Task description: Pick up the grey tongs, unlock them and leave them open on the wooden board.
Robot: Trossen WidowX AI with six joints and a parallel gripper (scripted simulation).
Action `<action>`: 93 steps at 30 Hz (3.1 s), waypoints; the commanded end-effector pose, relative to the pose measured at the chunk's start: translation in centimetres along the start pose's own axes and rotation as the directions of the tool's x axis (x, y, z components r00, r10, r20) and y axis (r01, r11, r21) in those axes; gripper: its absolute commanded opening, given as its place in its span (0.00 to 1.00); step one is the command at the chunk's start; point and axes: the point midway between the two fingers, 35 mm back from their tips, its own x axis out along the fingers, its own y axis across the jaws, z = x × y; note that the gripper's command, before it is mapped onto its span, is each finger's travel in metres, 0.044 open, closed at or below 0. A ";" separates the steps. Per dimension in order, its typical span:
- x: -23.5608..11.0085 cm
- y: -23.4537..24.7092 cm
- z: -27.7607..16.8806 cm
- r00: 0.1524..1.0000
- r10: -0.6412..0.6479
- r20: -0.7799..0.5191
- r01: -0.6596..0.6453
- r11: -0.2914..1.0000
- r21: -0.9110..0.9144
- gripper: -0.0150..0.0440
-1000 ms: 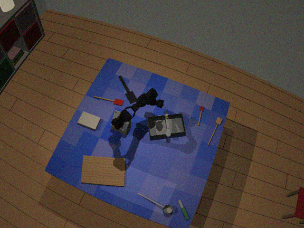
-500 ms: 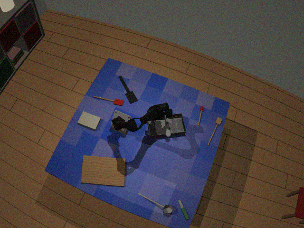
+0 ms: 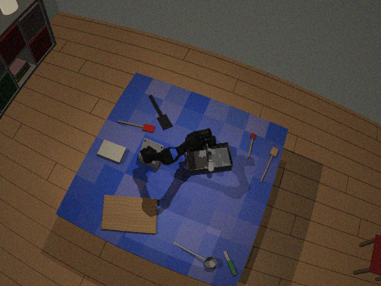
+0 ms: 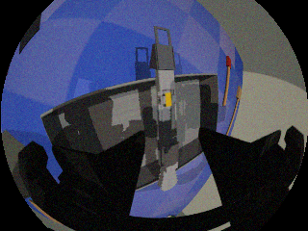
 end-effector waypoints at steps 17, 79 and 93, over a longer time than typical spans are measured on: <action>2.9 -0.1 0.1 1.000 0.004 0.004 -0.004 1.000 0.002 0.69; 2.2 -3.4 0.0 1.000 0.003 0.002 -0.003 1.000 0.003 0.00; 1.1 -3.9 0.0 1.000 0.003 0.002 -0.003 1.000 0.003 0.00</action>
